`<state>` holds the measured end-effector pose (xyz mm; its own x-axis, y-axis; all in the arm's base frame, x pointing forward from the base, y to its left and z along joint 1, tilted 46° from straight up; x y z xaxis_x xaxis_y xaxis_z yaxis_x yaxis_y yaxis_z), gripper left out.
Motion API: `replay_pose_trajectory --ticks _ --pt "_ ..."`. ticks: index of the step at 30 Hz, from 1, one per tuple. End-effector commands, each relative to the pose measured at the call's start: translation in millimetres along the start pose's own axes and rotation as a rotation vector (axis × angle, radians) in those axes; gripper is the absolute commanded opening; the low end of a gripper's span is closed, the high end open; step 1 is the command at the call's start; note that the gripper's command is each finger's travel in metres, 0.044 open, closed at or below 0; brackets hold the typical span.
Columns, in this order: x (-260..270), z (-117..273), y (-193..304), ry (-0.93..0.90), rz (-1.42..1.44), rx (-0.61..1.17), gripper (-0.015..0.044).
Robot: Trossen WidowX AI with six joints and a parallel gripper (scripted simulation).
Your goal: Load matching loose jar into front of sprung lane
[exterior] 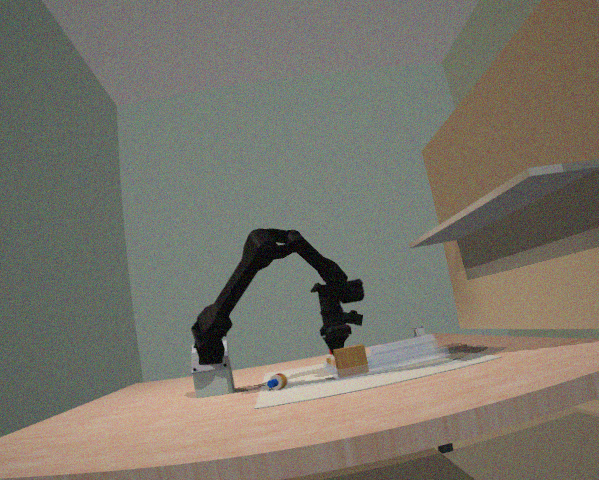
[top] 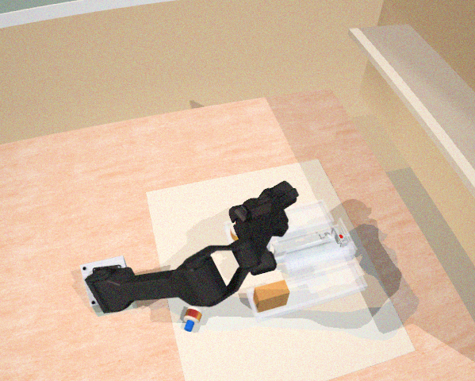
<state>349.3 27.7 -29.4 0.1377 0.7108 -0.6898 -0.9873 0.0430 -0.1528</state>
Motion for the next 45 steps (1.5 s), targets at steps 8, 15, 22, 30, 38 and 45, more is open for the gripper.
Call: replay_pose_trajectory --ticks 8,15,22,30,38,45 --pt "-0.5 -1.4 -0.8 0.004 -0.007 -0.008 0.0" --pt "-0.7 -1.5 0.4 0.004 -0.007 -0.008 0.0" --pt "-1.0 -1.5 1.5 0.004 -0.007 -0.008 0.0" --pt "-1.2 -1.5 2.8 0.004 -0.007 -0.008 0.0" --pt "-1.5 -1.5 4.1 0.004 -0.007 -0.008 0.0" --pt "-1.7 -1.5 5.3 0.004 -0.007 -0.008 0.0"
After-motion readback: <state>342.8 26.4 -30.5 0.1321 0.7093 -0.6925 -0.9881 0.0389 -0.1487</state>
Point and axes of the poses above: the point midway between the two fingers, 35 mm back from their tips, its own z axis back along the fingers, its own x axis across the jaws, y = z × x, the point moved 1 cm from there along z, back along the fingers, and after that the axes turned 12 degrees about -z, right-handed, at the moved point
